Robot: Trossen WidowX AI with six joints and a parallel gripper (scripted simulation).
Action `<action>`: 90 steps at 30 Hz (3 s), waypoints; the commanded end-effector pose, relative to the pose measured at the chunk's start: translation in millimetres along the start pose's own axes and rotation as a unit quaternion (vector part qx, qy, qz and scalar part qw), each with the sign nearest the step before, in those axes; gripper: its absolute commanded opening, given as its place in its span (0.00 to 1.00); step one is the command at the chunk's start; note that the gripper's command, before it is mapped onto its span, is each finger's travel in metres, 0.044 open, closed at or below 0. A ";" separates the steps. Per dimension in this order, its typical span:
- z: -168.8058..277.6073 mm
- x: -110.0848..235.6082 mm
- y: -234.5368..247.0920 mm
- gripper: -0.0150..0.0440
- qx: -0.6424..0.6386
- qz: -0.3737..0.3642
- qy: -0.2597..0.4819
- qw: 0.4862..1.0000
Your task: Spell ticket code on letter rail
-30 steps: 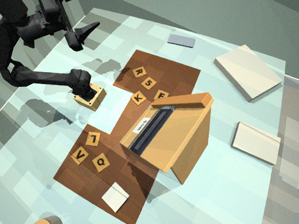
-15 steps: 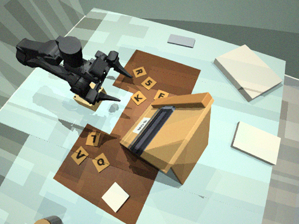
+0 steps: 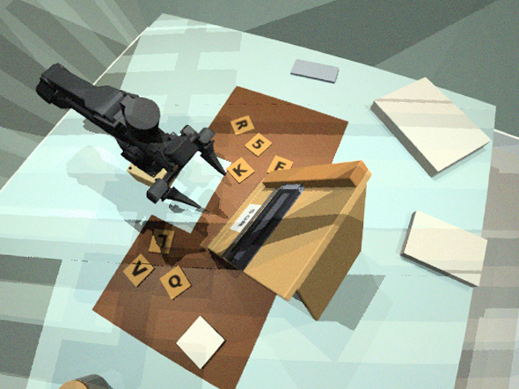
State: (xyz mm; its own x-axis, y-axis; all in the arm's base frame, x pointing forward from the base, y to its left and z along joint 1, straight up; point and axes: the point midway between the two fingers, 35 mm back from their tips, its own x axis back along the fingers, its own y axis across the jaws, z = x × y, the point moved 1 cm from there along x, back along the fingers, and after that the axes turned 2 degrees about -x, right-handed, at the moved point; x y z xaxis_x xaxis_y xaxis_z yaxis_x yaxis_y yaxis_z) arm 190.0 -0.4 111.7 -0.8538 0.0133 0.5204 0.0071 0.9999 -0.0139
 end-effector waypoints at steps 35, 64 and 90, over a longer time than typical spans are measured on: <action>-176.6 41.8 -11.0 1.00 0.660 -0.256 0.016 0.706; -176.9 50.2 -29.9 1.00 0.662 -0.257 0.018 0.704; -119.2 -27.1 63.9 0.83 0.574 -0.381 0.152 0.709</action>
State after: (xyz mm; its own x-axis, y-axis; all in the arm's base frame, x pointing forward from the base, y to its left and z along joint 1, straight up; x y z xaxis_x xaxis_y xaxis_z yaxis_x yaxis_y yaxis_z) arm 270.4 24.0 234.0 -0.3417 -0.3715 0.8633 -0.9341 0.0332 -0.3554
